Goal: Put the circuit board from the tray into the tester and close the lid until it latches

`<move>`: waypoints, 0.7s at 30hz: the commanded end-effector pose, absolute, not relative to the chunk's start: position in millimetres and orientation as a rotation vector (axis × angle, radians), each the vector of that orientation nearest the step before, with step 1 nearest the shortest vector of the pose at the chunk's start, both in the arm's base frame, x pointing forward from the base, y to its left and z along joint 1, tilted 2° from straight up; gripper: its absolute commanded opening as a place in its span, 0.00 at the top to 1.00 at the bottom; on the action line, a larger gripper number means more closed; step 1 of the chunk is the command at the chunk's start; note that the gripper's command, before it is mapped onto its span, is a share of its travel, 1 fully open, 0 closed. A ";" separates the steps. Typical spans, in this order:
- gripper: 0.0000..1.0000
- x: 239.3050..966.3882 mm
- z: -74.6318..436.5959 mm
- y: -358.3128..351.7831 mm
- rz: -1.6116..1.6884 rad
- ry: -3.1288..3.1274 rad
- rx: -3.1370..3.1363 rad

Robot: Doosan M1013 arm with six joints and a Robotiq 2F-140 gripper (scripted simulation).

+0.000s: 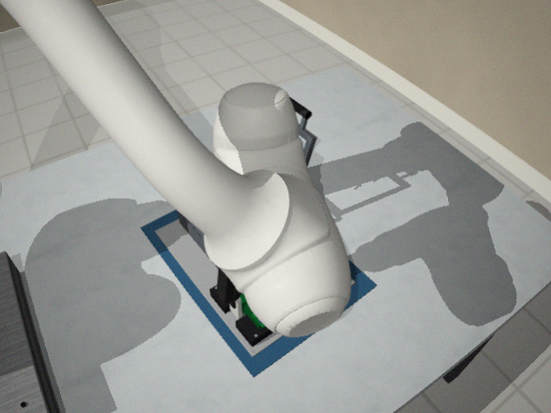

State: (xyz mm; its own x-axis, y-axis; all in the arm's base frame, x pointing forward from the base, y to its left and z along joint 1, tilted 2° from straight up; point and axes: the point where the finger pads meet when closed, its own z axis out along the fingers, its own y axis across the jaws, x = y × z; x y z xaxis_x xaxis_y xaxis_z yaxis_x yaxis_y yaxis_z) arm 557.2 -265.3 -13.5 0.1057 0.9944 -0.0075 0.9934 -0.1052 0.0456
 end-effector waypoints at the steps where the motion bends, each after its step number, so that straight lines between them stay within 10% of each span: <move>1: 0.42 554.1 -17.0 -262.7 0.032 2.081 2.304; 21: 0.46 554.1 -17.0 -262.7 0.032 2.081 2.304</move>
State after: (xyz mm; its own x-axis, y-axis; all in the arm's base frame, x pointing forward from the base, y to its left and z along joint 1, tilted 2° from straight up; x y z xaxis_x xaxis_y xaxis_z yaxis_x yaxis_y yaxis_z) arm 557.2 -265.2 -13.5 0.1057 0.9944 -0.0075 0.9934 -0.1052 0.0455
